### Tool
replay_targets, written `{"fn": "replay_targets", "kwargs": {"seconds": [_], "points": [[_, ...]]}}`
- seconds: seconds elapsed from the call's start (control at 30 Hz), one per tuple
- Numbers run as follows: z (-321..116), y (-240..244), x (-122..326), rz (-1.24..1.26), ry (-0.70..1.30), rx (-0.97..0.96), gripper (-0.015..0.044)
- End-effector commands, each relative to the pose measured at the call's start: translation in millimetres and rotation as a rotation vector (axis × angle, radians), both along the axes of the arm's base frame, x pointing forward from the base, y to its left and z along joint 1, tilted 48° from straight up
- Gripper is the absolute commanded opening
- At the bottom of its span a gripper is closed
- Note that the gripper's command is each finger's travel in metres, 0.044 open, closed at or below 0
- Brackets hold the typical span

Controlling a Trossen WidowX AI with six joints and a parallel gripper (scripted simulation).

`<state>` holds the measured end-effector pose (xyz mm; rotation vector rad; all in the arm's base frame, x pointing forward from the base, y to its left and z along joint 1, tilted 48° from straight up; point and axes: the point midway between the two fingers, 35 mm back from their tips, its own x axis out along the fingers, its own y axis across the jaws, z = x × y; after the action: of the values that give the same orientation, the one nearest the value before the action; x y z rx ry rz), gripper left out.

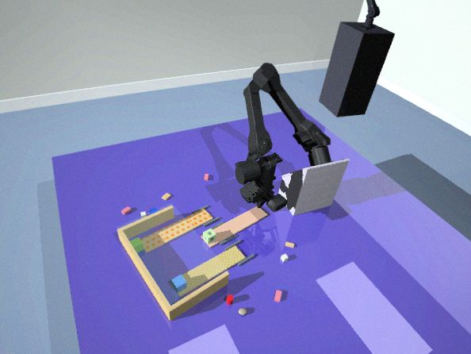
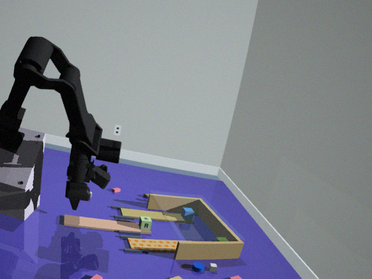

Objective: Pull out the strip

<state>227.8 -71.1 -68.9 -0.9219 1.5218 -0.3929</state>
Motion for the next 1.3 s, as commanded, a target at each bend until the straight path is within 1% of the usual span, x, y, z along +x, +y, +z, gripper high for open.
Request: {"fn": "replay_targets", "kwargs": {"seconds": [0.0, 0.57, 1.27], "points": [[6.7, 4.3, 2.5, -0.008, -0.012, 0.001, 0.0000], [2.7, 24.4, 68.7, -0.013, -0.022, 0.003, 0.0440], [-0.8, 51.7, 149.5, -0.013, -0.026, 0.004, 0.0440]]}}
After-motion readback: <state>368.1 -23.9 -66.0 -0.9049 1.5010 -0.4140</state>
